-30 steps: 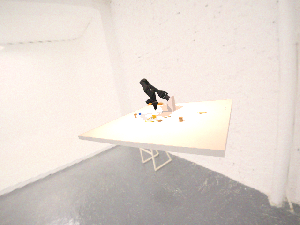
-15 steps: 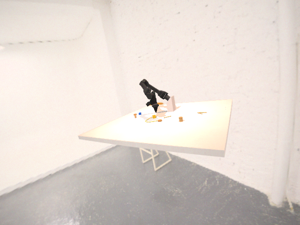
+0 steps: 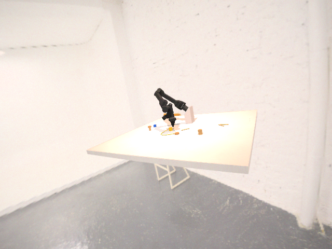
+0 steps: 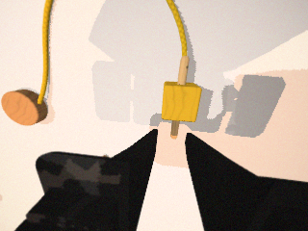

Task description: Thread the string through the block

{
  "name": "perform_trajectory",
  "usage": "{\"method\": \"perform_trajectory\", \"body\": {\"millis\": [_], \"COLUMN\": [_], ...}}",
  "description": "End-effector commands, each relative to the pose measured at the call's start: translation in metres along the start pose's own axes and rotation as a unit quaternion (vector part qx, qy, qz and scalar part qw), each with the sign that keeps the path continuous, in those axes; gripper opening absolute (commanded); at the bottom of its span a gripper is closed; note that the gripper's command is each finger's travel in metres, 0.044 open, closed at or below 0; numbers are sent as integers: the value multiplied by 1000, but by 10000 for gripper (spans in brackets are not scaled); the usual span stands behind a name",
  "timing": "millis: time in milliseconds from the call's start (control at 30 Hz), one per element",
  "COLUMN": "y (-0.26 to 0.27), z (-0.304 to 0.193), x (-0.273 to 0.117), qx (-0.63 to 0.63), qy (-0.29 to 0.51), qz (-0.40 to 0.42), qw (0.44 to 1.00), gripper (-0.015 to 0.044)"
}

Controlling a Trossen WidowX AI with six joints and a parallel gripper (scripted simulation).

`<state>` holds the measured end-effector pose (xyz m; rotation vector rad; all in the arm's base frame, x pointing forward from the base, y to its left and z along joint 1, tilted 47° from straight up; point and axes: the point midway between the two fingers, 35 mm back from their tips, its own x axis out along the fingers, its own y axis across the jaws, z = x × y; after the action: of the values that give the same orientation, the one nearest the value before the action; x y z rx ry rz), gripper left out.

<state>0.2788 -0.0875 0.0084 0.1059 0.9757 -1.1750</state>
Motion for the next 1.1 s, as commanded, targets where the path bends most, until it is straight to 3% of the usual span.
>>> {"method": "perform_trajectory", "body": {"millis": [0, 533, 700, 1067], "y": [-1, -4, -4, -4], "z": [-1, -1, -1, -2], "x": [7, 25, 23, 24], "qx": [-5, -5, -1, -5], "qy": [-1, -3, -2, -16], "qz": [-4, -6, -3, -3], "qw": [1000, 1000, 1000, 1000], "gripper": [122, 122, 0, 0]}}
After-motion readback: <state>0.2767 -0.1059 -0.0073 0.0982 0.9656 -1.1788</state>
